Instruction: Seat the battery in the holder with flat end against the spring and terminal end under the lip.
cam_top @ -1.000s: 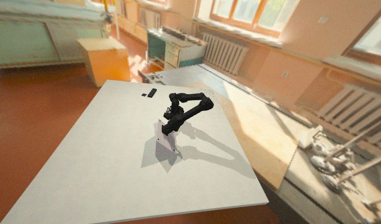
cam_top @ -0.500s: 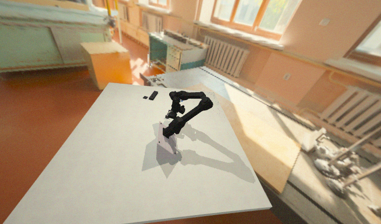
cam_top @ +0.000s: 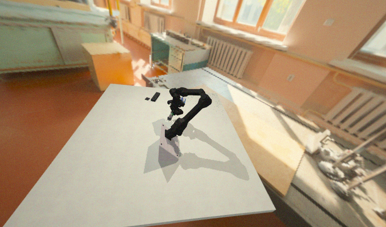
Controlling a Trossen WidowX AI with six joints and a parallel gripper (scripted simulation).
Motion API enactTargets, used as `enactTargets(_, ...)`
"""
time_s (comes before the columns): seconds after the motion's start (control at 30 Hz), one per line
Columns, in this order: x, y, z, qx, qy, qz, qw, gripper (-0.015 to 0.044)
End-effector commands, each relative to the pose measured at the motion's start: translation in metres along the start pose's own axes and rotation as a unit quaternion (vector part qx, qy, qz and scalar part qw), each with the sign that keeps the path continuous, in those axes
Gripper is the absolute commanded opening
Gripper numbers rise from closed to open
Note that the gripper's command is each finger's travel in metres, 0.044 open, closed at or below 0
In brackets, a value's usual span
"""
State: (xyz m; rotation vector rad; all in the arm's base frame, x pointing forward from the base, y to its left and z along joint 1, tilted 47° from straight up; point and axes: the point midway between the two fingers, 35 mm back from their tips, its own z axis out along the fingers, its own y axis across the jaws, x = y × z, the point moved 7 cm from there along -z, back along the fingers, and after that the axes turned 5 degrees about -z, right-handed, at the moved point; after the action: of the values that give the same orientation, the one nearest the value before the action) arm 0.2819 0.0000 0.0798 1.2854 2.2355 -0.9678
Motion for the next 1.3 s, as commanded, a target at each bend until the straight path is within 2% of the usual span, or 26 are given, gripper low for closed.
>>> enactTargets(0.0, -0.001, 0.014, -0.002, 0.000, 0.002, -0.097, 0.995, 0.0069)
enactTargets(0.4, -0.004, 0.053, -0.005, -0.001, 0.003, -0.378, 0.926, 0.0069)
enactTargets(0.63, -0.005, 0.054, -0.003, 0.002, 0.010, -0.381, 0.924, 0.0069)
enactTargets(1.0, -0.014, 0.060, 0.038, 0.037, 0.125, -0.372, 0.919, 0.0069)
enactTargets(1.27, -0.015, 0.061, 0.039, 0.041, 0.133, -0.371, 0.918, 0.0069)
